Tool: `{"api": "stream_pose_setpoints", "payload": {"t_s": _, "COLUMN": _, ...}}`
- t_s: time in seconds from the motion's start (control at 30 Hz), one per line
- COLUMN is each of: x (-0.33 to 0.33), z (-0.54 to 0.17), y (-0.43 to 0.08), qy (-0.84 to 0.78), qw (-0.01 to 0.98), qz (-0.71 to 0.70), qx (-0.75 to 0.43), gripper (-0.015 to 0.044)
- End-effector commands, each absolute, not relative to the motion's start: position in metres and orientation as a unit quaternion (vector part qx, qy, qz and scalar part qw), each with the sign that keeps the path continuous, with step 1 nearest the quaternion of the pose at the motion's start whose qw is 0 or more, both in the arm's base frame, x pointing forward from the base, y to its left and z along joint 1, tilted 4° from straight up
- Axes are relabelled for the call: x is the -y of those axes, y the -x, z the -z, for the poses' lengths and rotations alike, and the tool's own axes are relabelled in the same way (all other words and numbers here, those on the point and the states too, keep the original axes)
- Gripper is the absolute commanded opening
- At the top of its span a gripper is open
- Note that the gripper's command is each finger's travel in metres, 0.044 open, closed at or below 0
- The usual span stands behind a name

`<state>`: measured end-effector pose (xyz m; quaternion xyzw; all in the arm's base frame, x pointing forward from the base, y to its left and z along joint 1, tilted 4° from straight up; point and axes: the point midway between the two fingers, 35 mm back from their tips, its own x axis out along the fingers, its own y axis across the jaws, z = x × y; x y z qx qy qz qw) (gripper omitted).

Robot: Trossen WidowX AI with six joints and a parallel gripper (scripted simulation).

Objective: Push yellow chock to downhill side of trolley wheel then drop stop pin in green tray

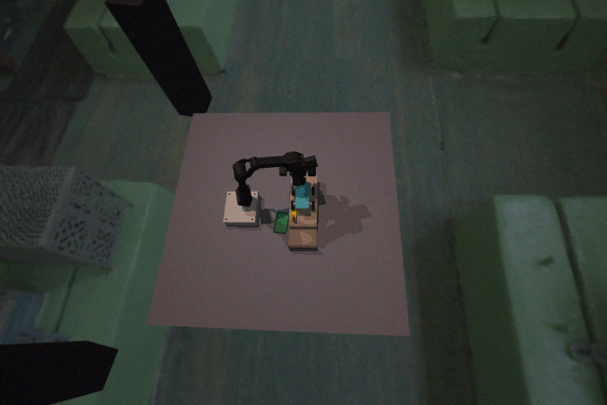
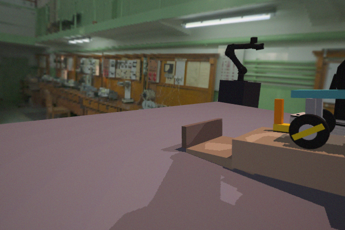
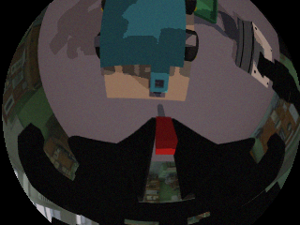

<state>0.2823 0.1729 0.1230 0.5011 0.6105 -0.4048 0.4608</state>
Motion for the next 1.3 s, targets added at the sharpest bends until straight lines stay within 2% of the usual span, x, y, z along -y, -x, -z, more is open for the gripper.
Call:
{"api": "stream_pose_setpoints", "payload": {"t_s": 0.0, "x": -0.181, "z": -0.126, "y": -0.284, "qy": -0.506, "qw": 0.461, "qz": 0.401, "qx": -0.609, "gripper": 0.0}}
{"api": "stream_pose_setpoints", "payload": {"t_s": 0.3, "x": -0.186, "z": -0.128, "y": -0.28, "qy": -0.506, "qw": 0.46, "qz": 0.401, "qx": -0.61, "gripper": 0.0}}
{"api": "stream_pose_setpoints", "payload": {"t_s": 1.1, "x": -0.174, "z": -0.127, "y": -0.202, "qy": -0.504, "qw": 0.459, "qz": 0.403, "qx": -0.611, "gripper": 0.0}}
{"api": "stream_pose_setpoints", "payload": {"t_s": 1.27, "x": -0.173, "z": -0.127, "y": -0.2, "qy": -0.504, "qw": 0.459, "qz": 0.403, "qx": -0.611, "gripper": 0.0}}
